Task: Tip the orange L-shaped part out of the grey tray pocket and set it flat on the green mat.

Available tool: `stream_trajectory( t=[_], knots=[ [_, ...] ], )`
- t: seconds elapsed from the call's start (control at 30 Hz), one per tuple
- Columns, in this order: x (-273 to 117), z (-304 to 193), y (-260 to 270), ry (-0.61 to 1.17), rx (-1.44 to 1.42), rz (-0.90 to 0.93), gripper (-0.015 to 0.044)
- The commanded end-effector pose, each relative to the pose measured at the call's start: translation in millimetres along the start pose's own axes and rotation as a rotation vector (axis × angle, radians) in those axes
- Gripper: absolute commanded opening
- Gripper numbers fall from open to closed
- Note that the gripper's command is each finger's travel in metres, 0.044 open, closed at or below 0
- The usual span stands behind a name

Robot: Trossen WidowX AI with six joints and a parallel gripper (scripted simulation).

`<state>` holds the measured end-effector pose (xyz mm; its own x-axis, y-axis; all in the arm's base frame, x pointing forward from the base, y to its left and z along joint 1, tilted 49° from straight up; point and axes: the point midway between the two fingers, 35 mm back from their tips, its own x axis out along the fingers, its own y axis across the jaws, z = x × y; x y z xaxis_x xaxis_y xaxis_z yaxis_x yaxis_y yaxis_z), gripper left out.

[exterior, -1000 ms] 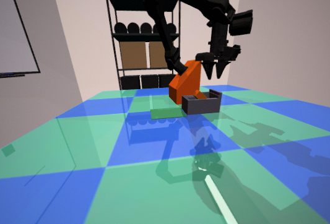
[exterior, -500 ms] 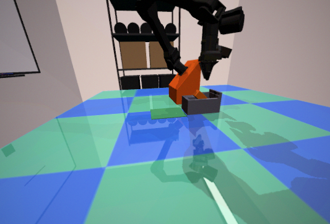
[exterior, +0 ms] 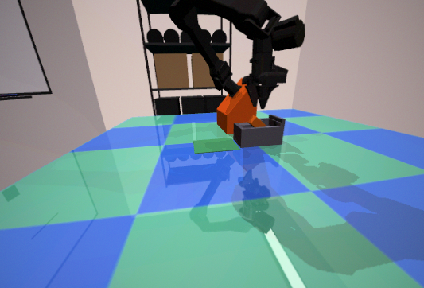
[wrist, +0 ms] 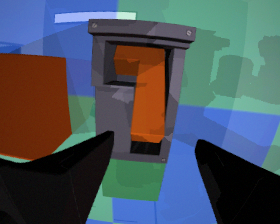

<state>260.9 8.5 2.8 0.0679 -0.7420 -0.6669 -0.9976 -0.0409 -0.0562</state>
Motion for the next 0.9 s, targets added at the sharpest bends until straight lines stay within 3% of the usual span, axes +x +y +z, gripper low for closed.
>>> stream_trajectory(
  t=[0.0, 0.87],
  knots=[
    [11.4, -1.1, 2.4, 0.008, -0.011, 0.002, 0.028],
    [49.7, -1.3, 1.9, 0.008, -0.012, 0.002, 0.028]
  ],
)
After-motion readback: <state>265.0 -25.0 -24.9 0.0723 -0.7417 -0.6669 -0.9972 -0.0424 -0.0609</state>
